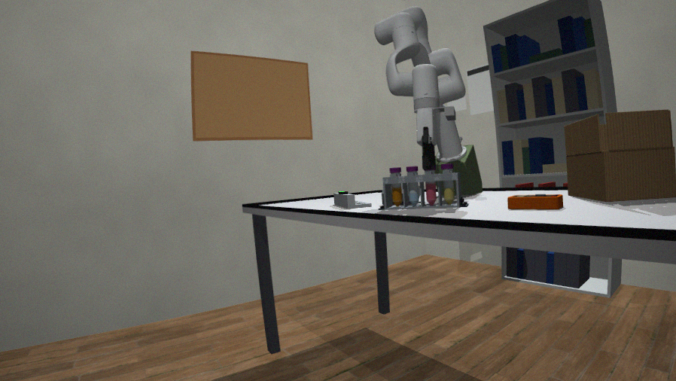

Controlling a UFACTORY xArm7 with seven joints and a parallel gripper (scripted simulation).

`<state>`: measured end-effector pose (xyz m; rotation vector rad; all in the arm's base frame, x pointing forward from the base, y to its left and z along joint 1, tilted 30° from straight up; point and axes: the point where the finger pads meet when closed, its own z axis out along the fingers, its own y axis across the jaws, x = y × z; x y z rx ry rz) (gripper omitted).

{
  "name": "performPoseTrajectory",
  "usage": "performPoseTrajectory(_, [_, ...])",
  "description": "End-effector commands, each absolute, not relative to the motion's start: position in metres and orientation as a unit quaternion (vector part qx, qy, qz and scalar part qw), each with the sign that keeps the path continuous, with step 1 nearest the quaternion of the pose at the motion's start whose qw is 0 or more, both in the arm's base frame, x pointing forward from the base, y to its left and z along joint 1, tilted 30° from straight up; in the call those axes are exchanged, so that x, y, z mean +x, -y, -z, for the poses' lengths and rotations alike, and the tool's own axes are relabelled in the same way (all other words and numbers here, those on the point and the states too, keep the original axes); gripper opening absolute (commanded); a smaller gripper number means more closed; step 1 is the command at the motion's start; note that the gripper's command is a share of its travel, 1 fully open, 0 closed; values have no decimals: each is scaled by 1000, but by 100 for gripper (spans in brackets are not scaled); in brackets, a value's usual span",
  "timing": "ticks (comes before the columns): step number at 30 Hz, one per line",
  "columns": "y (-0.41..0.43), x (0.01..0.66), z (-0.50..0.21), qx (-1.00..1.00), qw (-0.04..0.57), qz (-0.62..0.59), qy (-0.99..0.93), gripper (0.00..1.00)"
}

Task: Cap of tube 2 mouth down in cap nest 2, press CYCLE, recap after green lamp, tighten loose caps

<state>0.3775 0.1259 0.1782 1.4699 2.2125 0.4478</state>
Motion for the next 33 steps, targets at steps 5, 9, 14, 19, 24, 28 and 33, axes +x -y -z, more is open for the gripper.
performPoseTrajectory(5, [-126, 378, -180, 423, 221, -138, -868, 46])
performPoseTrajectory(9, [-126, 378, -180, 423, 221, -138, -868, 0])
performPoseTrajectory(14, [-126, 378, -180, 423, 221, -138, -868, 0])
performPoseTrajectory(19, [-126, 378, -180, 423, 221, -138, -868, 0])
performPoseTrajectory(24, [-126, 378, -180, 444, 217, -143, -857, 0])
performPoseTrajectory(28, [-126, 378, -180, 528, 202, -164, -809, 0])
performPoseTrajectory(33, [-126, 378, -180, 624, 180, -188, -736, 0])
